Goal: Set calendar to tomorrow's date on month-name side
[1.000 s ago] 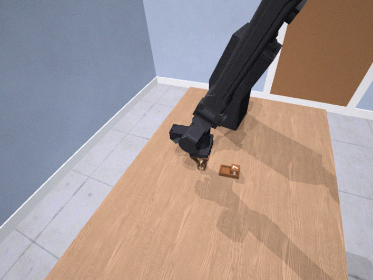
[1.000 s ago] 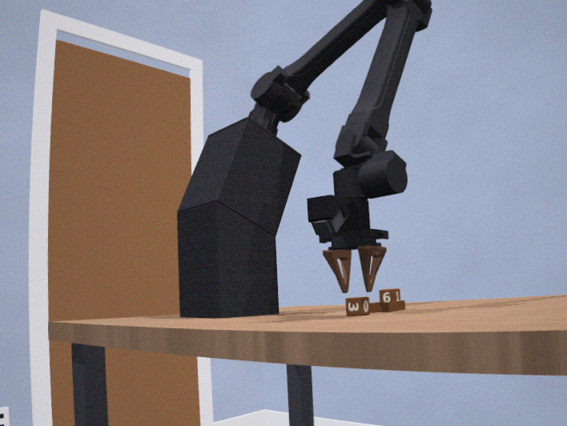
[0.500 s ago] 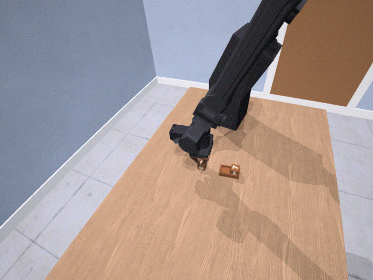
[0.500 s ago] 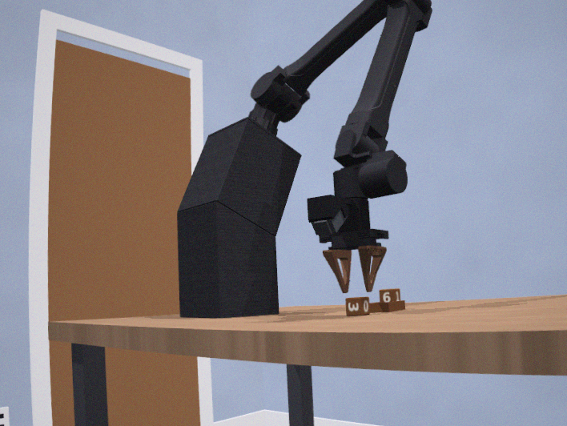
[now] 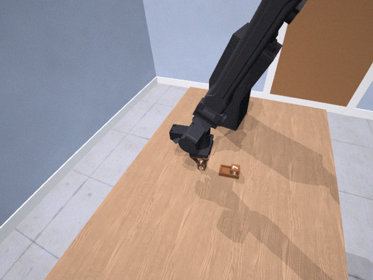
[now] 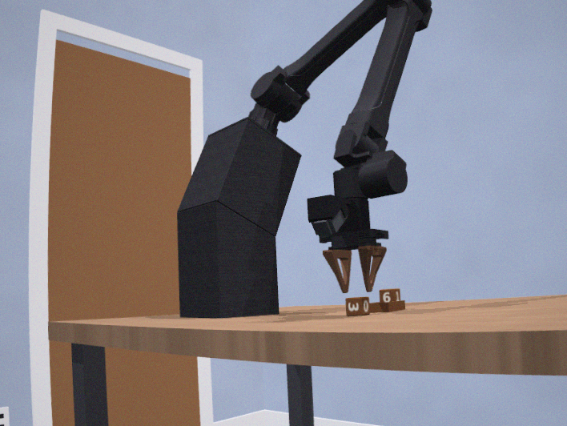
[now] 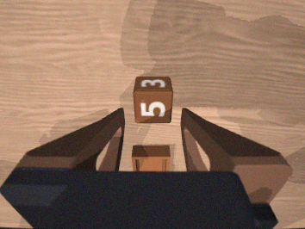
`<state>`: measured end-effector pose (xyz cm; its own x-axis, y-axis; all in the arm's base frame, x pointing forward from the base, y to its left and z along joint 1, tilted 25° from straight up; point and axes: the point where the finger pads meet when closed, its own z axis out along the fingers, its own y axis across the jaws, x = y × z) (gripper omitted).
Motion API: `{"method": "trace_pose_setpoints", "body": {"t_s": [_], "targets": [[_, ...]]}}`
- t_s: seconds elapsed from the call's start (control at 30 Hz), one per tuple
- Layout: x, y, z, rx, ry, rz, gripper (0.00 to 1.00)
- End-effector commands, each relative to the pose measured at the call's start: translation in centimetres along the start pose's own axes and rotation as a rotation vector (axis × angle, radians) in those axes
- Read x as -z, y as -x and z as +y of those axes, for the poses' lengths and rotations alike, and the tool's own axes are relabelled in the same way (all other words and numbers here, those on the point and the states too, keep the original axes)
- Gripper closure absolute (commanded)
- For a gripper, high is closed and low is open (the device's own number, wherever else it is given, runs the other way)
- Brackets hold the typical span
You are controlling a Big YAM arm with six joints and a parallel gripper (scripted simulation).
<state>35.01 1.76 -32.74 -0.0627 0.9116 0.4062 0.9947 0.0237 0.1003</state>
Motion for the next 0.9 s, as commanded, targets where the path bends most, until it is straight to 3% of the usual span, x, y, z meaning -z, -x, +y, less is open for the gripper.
{"method": "trace_pose_setpoints", "body": {"t_s": [0.0,0.2,0.3,0.67,0.87], "targets": [[0.3,-0.4,1.0,0.012,0.018,-0.006,0.55],[-0.8,-0.2,0.3,0.005,0.005,-0.004,0.55],[-0.2,-0.4,1.0,0.011,0.02,-0.007,0.55],[-2.7,-0.2,0.2,0.004,0.005,-0.004,0.55],[-2.4,-0.1,1.3,0.007,0.026,-0.008,0.55]]}}
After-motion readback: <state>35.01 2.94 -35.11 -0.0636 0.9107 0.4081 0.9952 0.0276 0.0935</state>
